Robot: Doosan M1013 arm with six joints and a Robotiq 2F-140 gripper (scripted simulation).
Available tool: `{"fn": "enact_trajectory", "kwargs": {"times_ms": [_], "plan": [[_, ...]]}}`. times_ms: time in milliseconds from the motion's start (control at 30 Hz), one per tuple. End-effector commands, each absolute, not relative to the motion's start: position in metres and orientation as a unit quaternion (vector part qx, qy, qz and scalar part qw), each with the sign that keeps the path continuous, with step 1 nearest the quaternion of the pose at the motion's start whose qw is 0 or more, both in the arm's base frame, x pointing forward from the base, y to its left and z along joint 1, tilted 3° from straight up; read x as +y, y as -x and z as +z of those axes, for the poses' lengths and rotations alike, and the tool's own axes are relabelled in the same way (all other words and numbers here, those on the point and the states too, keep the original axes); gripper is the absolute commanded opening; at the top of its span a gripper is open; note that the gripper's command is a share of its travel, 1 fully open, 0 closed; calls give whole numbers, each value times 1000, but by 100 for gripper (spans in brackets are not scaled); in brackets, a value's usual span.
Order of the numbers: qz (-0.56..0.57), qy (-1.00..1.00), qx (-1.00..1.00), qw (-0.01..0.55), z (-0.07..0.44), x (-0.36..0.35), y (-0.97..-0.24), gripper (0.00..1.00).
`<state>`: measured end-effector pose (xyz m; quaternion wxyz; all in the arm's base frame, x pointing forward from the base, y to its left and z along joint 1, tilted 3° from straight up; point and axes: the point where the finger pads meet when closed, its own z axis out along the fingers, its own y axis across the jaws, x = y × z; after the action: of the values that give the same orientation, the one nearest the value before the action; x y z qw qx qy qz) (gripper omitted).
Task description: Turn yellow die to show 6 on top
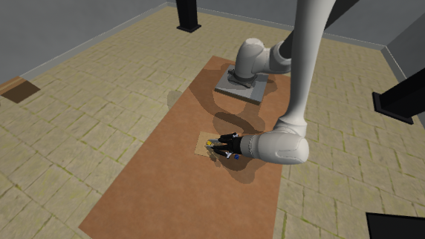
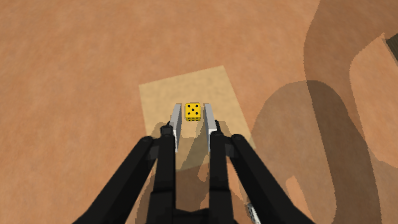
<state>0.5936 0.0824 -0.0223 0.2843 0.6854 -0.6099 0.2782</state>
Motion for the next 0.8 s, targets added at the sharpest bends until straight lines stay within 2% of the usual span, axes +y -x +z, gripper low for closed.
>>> {"fn": "enact_trajectory", "kwargs": {"times_ms": [0,400,433,767], "plan": [[278,-685,-610,284,-22,82,-594,21],[278,-685,-610,284,-22,82,-594,21],[278,-685,-610,284,-22,82,-594,9],[278,-685,-610,284,-22,82,-594,9]]}}
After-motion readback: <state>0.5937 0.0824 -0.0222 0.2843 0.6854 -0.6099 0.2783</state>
